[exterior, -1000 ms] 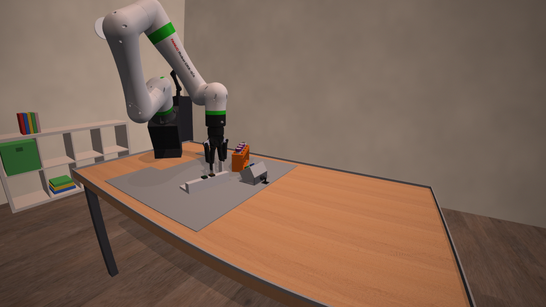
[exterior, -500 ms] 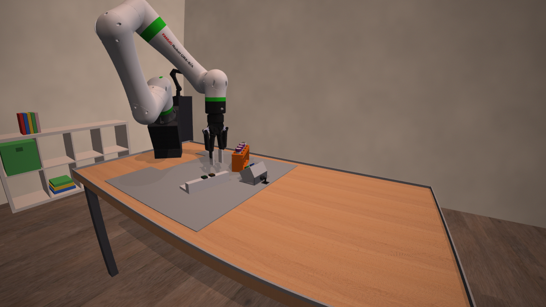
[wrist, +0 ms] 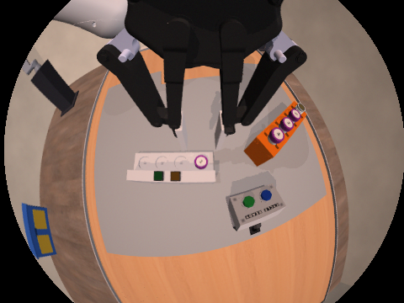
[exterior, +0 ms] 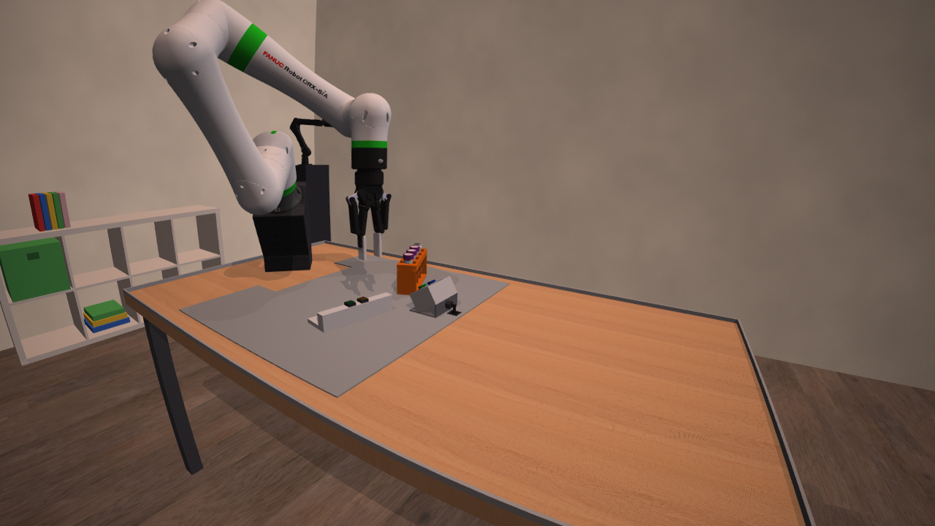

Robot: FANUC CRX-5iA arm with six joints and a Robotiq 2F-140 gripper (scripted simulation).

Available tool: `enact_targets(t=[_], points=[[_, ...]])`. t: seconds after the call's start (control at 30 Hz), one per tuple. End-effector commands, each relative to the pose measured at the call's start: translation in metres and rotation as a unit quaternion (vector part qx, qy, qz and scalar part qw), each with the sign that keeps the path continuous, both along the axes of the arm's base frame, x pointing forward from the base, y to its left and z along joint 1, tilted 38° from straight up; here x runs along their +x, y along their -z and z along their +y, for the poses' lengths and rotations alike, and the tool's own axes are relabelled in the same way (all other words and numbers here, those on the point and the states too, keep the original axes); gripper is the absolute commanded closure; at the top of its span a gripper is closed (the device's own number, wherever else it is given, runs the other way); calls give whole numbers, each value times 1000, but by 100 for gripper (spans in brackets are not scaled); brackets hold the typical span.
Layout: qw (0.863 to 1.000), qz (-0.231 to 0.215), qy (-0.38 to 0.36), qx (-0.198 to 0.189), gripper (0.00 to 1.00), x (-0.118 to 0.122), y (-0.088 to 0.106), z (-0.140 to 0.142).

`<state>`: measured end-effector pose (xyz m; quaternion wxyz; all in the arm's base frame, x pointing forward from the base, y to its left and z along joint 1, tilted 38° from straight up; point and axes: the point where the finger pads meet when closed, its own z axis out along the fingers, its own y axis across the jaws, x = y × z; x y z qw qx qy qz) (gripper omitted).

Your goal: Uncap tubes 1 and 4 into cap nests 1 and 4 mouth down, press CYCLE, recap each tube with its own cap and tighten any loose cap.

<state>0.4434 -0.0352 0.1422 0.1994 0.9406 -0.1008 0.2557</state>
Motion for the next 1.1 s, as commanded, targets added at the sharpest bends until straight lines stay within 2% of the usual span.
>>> enact_targets(t=[0.0, 0.07, 0.1, 0.17, 0.2, 0.27, 0.3, 0.4, 0.47, 0.5, 0.53, 0.57, 0.6, 0.63, 0.73, 0.8, 0.83, 0.87, 0.9, 0.93, 0.97, 1.0, 1.07], points=[[1000, 0, 0, 0, 71, -4, -7, 4], [1000, 0, 0, 0, 71, -4, -7, 4], [999, -18, 33, 18, 65, -3, -3, 11], [999, -18, 33, 18, 65, -3, -3, 11], [997, -36, 66, 36, 65, -2, 0, 19], [986, -71, 131, 73, 65, 0, 7, 34], [986, -71, 131, 73, 65, 0, 7, 34], [971, -102, 189, 105, 65, 3, 14, 49], [969, -106, 196, 109, 65, 3, 14, 49], [958, -123, 227, 126, 65, 4, 17, 56], [958, -123, 227, 126, 65, 4, 17, 56], [945, -140, 259, 144, 65, 5, 20, 64], [945, -140, 259, 144, 65, 5, 20, 64], [931, -156, 289, 161, 65, 6, 24, 71], [930, -157, 290, 161, 65, 6, 24, 71], [897, -189, 350, 195, 65, 9, 31, 86], [897, -189, 350, 195, 65, 9, 31, 86], [879, -204, 377, 210, 65, 10, 34, 94], [878, -205, 379, 211, 65, 10, 34, 94], [860, -217, 403, 225, 65, 11, 37, 101], [857, -220, 407, 227, 65, 11, 37, 101], [840, -231, 429, 240, 65, 12, 41, 109], [835, -235, 435, 242, 65, 12, 41, 109]])
